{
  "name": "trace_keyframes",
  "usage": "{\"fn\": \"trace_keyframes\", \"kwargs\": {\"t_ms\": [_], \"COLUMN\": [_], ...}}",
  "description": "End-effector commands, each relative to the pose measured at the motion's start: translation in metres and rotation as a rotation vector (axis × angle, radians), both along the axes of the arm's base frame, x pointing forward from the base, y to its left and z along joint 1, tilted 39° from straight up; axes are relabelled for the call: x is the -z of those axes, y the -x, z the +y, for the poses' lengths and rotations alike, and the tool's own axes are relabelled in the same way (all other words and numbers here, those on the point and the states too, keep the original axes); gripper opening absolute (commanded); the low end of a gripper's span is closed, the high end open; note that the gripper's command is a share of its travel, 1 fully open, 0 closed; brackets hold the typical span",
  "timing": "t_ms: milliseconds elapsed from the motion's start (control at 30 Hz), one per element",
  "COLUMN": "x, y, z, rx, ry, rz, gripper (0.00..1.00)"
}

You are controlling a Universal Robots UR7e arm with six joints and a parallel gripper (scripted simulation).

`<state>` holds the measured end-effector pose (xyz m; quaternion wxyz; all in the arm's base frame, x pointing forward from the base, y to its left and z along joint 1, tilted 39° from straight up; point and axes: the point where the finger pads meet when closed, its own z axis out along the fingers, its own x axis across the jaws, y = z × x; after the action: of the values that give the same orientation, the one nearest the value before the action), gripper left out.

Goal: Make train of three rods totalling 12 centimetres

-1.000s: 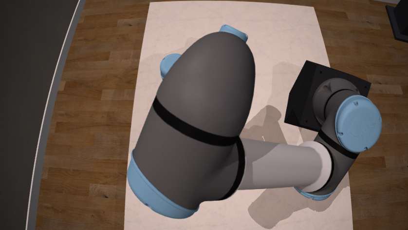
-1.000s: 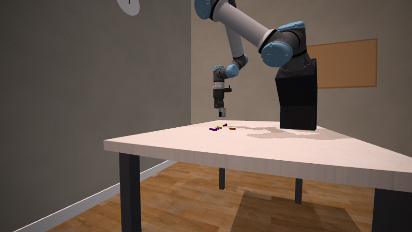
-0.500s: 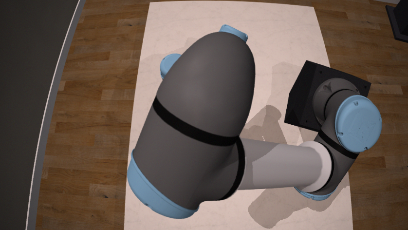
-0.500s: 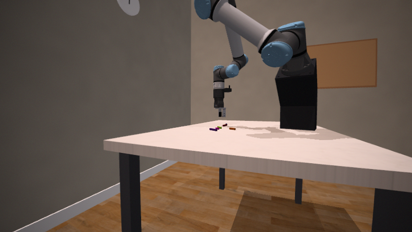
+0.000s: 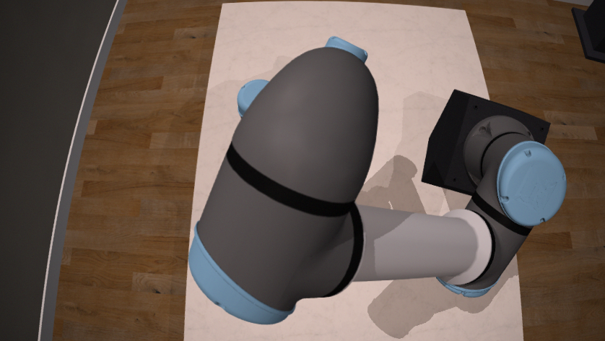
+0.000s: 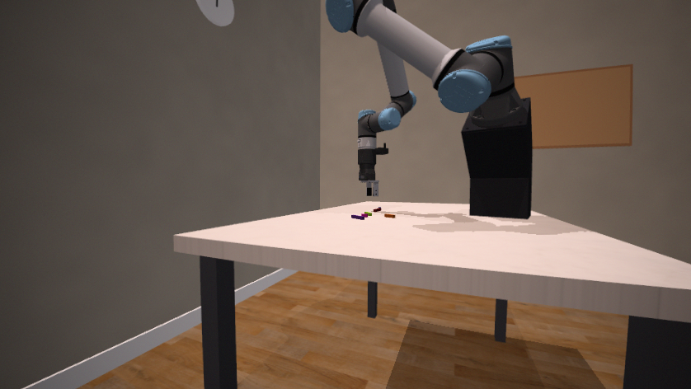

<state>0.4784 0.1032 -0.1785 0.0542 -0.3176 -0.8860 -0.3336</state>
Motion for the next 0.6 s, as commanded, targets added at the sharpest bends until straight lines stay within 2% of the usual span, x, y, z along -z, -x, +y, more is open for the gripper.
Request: {"fn": "trace_keyframes", "kwargs": {"t_ms": [0,433,500,567], "x": [-0.002,-0.068,-0.068,-0.085], "y": [0.0,0.022,0.022,0.033], "z": [0.002,0.083,0.083,0.105], "rx": [-0.01,-0.353,-0.353,-0.446], "ry": [0.003,0.064,0.064,0.077], "rz": [-0.01,-0.283,-0.283,-0.359], "gripper": [1.0,1.0,1.0,1.0]}}
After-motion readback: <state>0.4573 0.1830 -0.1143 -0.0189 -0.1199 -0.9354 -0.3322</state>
